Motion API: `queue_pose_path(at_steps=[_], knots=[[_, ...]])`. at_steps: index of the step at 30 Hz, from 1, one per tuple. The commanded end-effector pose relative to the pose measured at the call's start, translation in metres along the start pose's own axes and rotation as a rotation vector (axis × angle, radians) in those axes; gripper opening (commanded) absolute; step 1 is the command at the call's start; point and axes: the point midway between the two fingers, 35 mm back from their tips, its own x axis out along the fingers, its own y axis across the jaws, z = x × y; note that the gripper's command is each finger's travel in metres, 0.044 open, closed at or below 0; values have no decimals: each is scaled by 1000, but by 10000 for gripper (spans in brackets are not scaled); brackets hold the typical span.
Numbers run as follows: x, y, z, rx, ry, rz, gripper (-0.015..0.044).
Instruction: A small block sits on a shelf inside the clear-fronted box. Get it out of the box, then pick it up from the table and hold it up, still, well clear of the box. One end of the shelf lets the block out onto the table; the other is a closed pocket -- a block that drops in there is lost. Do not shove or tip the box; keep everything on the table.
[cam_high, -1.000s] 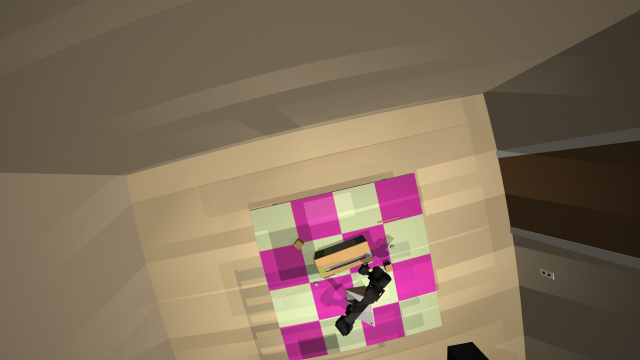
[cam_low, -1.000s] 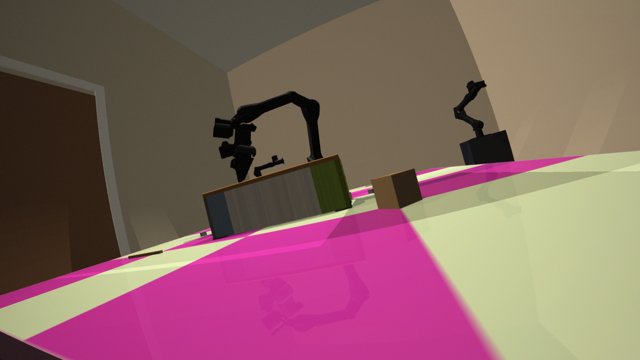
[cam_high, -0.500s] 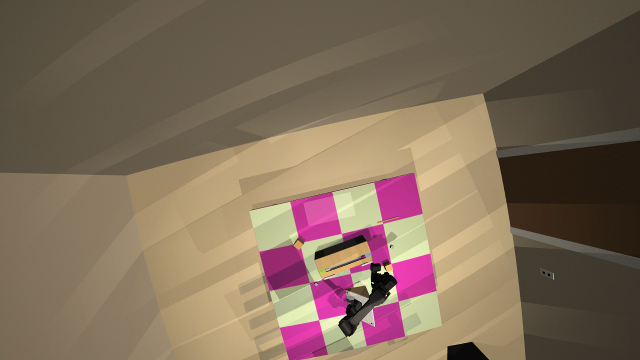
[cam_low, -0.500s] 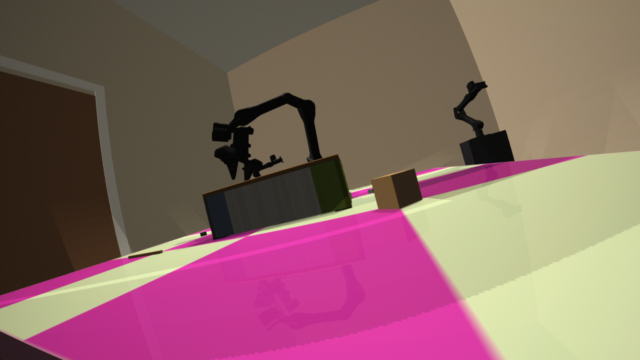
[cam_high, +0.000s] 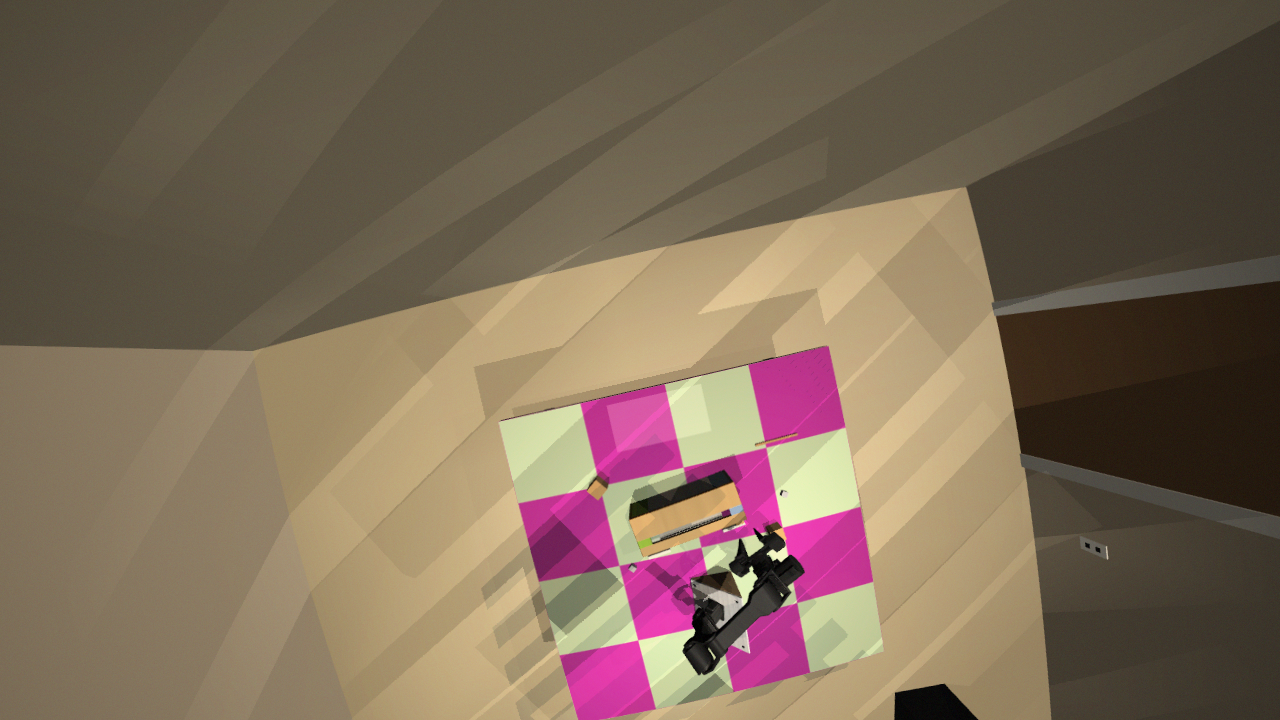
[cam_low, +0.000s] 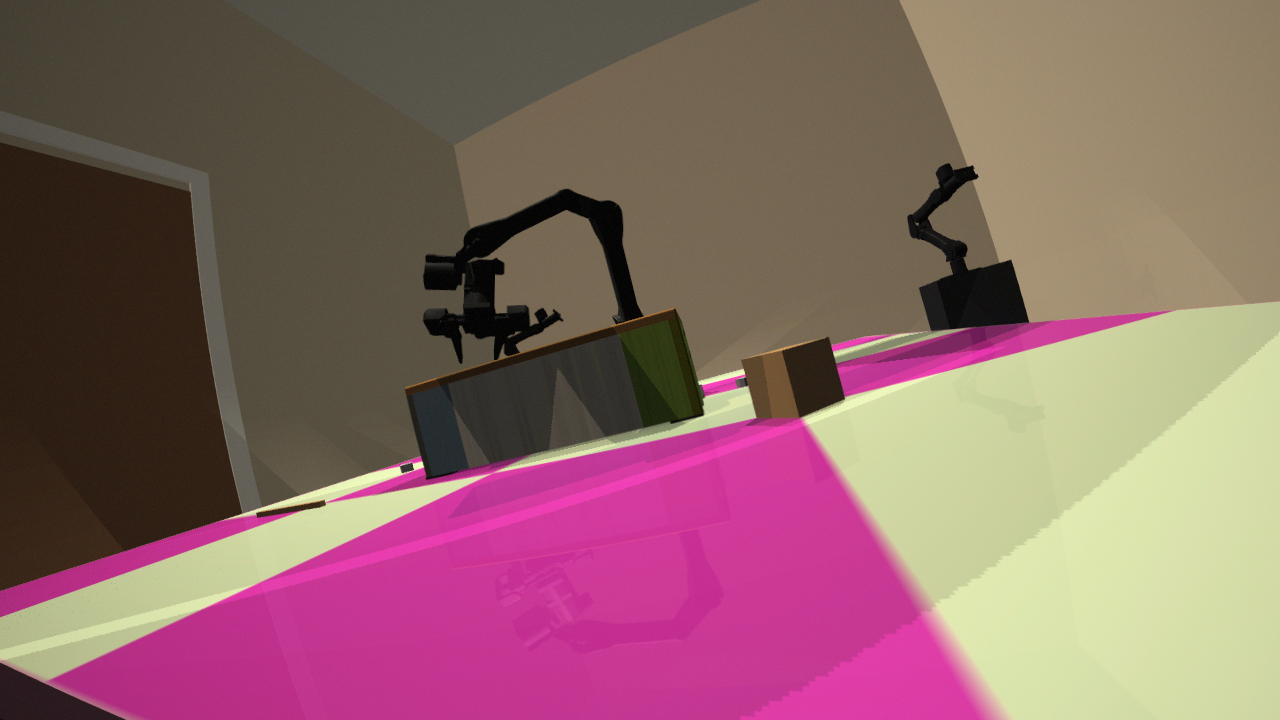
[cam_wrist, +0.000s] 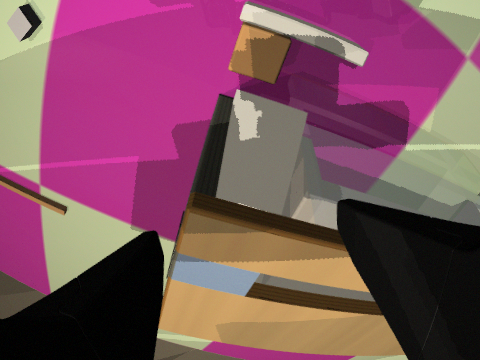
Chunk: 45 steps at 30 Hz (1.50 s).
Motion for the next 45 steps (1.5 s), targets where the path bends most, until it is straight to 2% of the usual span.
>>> queue_pose_path(at_steps=[1,12,20,45], knots=[[-4,2,7,444,56,-20,285],[-1,2,8,444,56,-20,285],[84,-15,32,444,58,-22,285],[116,-20,44,445,58,-22,285]])
